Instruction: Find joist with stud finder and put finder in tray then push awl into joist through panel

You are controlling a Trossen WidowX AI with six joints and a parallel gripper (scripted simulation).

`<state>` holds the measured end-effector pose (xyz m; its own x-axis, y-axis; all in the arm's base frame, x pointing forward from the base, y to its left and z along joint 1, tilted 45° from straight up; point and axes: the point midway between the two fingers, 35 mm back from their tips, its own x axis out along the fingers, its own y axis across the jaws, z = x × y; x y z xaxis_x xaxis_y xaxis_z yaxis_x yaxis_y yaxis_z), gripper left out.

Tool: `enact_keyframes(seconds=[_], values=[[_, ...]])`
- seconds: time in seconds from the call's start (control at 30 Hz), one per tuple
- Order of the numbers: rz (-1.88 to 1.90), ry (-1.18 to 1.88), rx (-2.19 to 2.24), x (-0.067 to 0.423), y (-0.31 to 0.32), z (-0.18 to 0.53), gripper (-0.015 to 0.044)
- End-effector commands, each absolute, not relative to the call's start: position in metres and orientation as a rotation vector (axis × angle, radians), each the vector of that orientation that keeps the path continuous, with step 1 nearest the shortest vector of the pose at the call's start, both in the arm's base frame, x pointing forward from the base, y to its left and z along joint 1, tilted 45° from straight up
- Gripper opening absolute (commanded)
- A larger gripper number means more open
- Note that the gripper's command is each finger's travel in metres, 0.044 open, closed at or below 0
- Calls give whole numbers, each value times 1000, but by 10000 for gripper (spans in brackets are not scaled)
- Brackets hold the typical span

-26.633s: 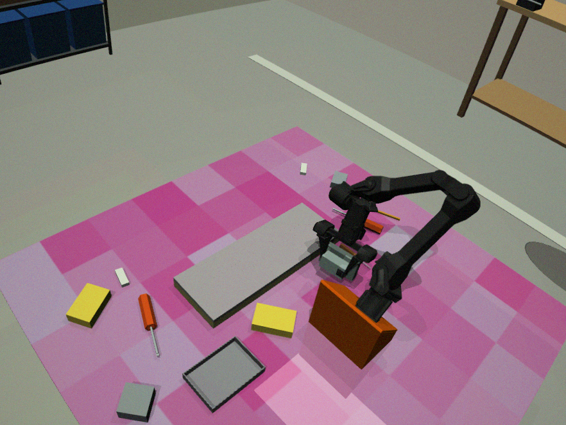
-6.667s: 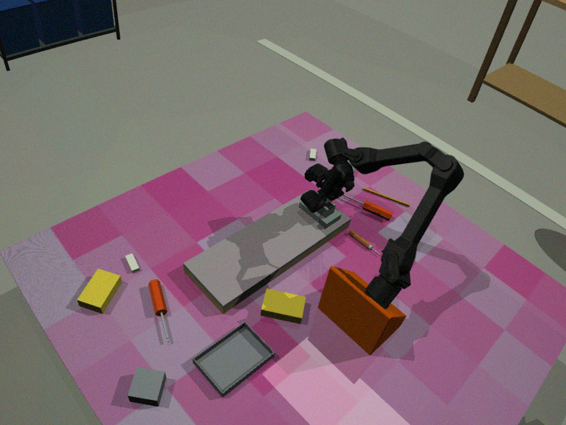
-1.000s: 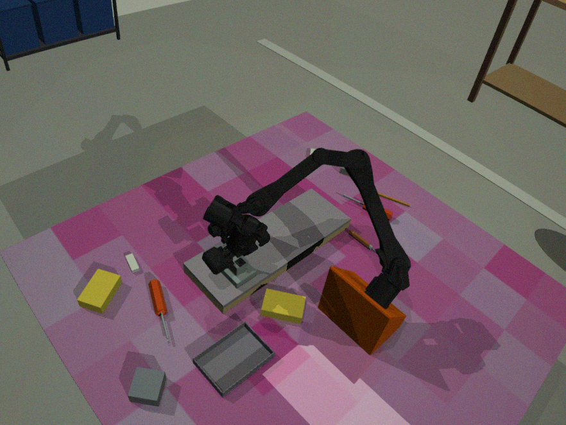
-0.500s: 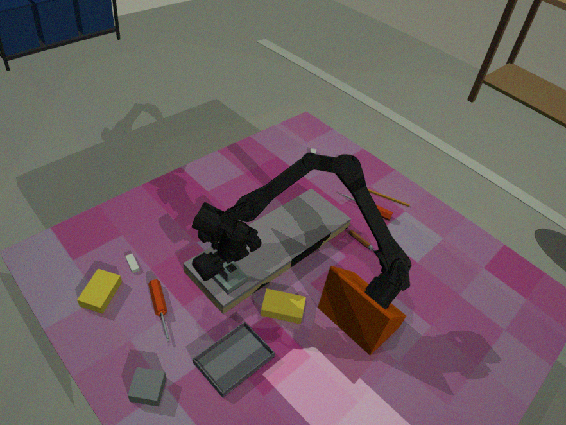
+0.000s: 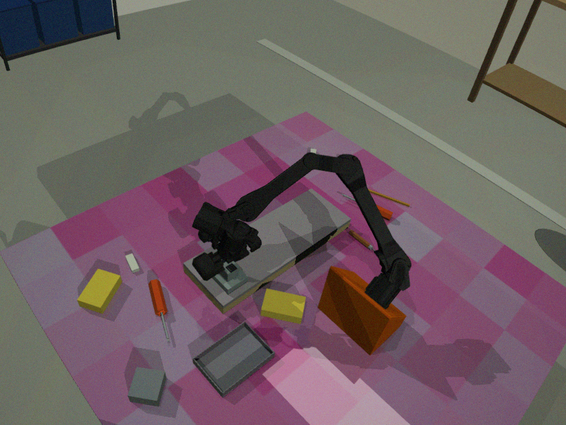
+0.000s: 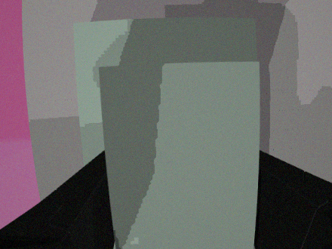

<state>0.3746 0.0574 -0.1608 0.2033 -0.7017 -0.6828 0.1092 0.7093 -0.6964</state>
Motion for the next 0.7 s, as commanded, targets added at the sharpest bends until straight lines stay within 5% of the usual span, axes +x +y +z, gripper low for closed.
enact_keyframes(seconds=[0.0, 0.67], values=[[-614, 1251, -576, 373, 51, -156, 0], [-615, 1251, -578, 369, 21, -128, 0]])
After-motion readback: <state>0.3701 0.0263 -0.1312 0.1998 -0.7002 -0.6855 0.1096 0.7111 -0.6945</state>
